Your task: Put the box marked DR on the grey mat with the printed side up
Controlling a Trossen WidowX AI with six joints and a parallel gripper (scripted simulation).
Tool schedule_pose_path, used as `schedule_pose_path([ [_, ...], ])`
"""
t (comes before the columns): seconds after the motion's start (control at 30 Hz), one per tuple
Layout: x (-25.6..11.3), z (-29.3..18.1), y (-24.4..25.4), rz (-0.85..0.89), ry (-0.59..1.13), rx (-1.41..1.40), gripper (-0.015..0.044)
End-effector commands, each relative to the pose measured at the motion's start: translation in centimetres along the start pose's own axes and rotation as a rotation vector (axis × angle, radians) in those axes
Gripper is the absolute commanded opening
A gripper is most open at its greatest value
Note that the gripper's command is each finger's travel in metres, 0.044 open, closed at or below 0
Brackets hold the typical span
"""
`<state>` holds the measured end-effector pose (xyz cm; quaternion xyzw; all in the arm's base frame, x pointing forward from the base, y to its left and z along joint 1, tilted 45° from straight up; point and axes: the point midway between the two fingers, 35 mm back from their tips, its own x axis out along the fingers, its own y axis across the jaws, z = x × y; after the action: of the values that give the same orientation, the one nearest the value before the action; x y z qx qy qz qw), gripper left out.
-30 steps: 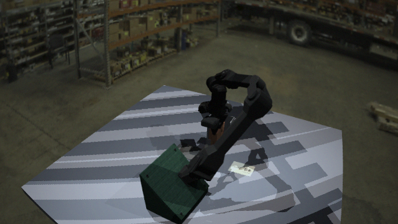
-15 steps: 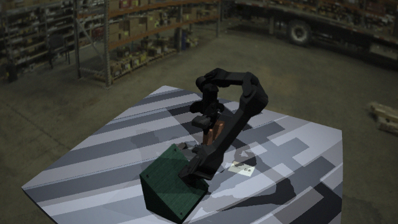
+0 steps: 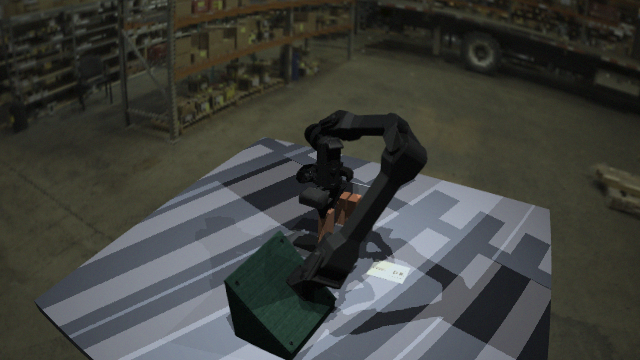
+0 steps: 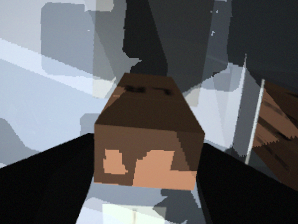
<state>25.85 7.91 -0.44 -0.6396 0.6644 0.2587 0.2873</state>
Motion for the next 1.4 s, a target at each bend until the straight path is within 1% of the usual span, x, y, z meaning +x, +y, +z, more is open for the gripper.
schedule_pose_path([
  [0.0,0.4,0.0,0.0,0.001,-0.001,0.002,0.0158],
  [0.27,1.2,0.0,0.0,0.001,-0.001,0.002,0.0158],
  [0.37,1.1,0.0,0.1,0.006,-0.002,0.006,0.0237],
  [0.4,1.1,0.0,0.1,0.006,-0.002,0.006,0.0242],
  [0.67,1.1,0.0,0.1,0.006,-0.002,0.006,0.0242],
  [0.8,-0.6,0.0,0.0,0.001,-0.002,0.002,0.0242],
  [0.93,-0.6,0.0,0.0,-0.006,-0.004,0.002,0.0242],
  [1.03,-0.6,0.0,0.2,-0.068,-0.022,0.002,0.0242],
  [1.2,-2.9,-0.1,0.9,-0.241,-0.072,0.009,0.0242],
  [1.3,-3.0,-0.1,0.9,-0.248,-0.074,0.009,0.0242],
  [1.37,-2.8,-0.1,0.9,-0.223,-0.072,0.01,0.0242],
])
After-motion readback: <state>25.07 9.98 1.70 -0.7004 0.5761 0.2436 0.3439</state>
